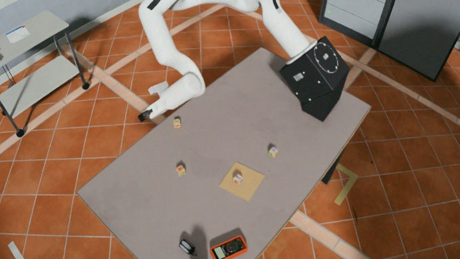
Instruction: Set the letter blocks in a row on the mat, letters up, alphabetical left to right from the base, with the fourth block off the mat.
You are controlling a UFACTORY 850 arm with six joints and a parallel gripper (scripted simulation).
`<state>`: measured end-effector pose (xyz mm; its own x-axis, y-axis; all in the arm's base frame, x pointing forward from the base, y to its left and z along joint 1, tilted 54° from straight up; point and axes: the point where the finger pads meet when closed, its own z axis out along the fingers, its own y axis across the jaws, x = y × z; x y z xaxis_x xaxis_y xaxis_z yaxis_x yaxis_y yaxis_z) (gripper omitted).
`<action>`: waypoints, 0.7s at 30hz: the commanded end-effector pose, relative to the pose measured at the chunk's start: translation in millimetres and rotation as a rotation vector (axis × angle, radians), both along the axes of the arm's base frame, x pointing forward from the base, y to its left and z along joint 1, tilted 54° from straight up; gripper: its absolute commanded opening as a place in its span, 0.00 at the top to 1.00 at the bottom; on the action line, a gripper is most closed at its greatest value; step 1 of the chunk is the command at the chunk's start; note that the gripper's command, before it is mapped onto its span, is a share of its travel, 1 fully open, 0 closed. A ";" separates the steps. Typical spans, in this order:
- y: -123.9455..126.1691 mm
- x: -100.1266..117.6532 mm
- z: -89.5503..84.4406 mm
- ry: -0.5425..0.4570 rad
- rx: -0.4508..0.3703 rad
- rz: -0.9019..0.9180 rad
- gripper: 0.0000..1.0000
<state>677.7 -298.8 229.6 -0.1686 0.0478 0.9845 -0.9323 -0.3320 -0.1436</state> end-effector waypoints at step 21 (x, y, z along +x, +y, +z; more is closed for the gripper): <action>24.8 -0.5 -37.2 0.005 0.071 0.002 0.00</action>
